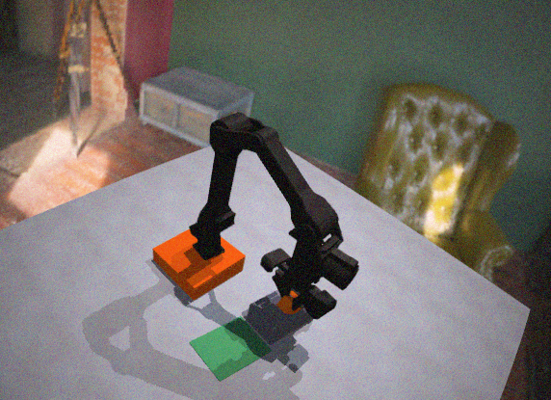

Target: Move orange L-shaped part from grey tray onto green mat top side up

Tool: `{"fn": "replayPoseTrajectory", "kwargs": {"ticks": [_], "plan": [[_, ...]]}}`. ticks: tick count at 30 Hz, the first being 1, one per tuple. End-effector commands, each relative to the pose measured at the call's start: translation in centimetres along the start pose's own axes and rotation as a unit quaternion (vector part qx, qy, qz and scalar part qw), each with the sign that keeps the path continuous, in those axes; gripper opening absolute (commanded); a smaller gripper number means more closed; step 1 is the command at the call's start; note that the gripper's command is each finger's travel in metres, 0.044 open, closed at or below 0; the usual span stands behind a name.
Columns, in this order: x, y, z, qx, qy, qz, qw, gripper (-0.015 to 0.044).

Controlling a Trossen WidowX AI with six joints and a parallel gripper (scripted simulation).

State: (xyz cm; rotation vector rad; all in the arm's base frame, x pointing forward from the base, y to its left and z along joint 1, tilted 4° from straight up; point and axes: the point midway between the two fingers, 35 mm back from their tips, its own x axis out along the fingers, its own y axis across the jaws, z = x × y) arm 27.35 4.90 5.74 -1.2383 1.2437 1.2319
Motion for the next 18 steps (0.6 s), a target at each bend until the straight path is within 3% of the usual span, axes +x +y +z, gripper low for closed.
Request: {"fn": "replayPoseTrajectory", "kwargs": {"ticks": [1, 18], "plan": [[-0.7, -0.1, 0.0, -0.001, 0.001, -0.003, 1.000, 0.0000], [-3.3, 0.0, 0.0, -0.002, 0.001, -0.002, 1.000, 0.0000]]}}
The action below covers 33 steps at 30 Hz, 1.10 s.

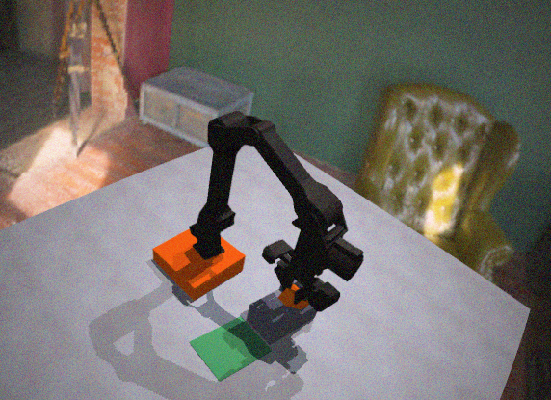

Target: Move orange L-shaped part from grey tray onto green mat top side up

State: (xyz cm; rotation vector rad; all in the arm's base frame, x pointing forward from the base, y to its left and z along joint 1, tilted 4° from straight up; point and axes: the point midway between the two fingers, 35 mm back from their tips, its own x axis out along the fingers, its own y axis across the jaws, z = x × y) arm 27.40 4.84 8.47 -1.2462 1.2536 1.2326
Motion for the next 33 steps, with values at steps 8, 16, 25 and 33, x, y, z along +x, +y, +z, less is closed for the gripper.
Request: {"fn": "replayPoseTrajectory", "kwargs": {"ticks": [8, 16, 25, 33], "plan": [[-1.9, 0.0, 0.1, 0.000, -0.004, -0.004, 1.000, 0.0000], [-3.2, 0.0, 0.1, 0.000, -0.004, -0.004, 1.000, 0.0000], [-4.4, 0.0, 0.1, 0.000, -0.004, -0.004, 1.000, 0.0000], [-4.8, 0.0, 0.0, 0.000, -0.004, -0.004, 1.000, 0.0000]]}}
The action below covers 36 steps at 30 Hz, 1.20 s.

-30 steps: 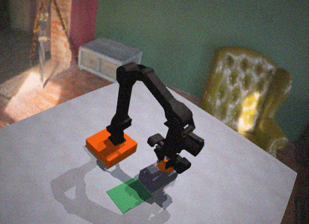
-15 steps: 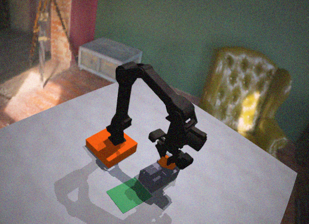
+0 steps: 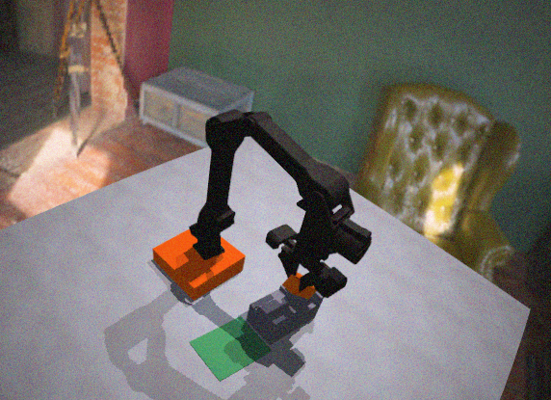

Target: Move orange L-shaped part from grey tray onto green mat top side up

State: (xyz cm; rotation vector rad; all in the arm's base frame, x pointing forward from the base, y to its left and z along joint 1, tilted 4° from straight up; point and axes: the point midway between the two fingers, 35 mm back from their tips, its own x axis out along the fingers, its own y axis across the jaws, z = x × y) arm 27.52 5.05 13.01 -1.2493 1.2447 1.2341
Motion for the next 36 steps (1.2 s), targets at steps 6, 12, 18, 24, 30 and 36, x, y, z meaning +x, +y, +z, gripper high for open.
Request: {"fn": "replayPoseTrajectory", "kwargs": {"ticks": [6, 12, 18, 24, 30, 36], "plan": [[-0.1, 0.1, -1.8, 0.002, -0.001, -0.001, 1.000, 0.0000], [0.0, 0.2, -4.6, 0.002, 0.000, -0.001, 1.000, 0.0000], [0.1, 0.3, -7.4, 0.002, 0.002, -0.001, 1.000, 0.0000], [0.1, 0.6, -10.1, 0.002, 0.003, -0.001, 1.000, 0.0000], [0.0, 1.0, -12.9, 0.002, 0.004, -0.001, 1.000, 0.0000], [0.0, 1.4, -15.5, 0.002, 0.006, -0.001, 1.000, 0.0000]]}}
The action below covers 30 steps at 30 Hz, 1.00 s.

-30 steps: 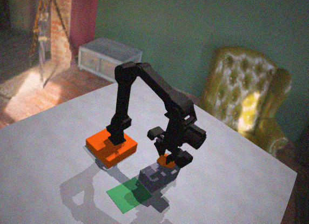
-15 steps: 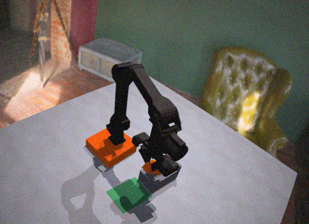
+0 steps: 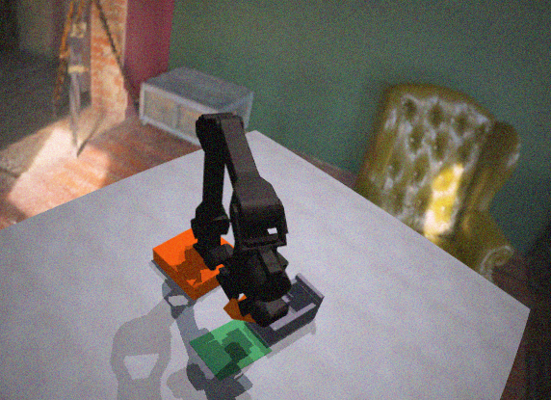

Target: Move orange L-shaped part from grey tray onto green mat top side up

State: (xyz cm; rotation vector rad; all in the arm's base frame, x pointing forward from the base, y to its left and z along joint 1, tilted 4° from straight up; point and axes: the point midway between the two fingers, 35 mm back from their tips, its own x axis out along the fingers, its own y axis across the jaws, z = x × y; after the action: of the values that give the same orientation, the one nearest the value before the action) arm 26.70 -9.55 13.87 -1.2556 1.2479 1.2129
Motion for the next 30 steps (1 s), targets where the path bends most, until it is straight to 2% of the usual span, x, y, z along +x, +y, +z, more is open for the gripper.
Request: {"fn": "replayPoseTrajectory", "kwargs": {"ticks": [1, 30], "plan": [[0.2, 0.1, -1.4, -0.003, 0.001, 0.005, 1.000, 0.0000], [4.0, 0.2, -2.0, -0.003, 0.001, 0.005, 1.000, 0.0000]]}}
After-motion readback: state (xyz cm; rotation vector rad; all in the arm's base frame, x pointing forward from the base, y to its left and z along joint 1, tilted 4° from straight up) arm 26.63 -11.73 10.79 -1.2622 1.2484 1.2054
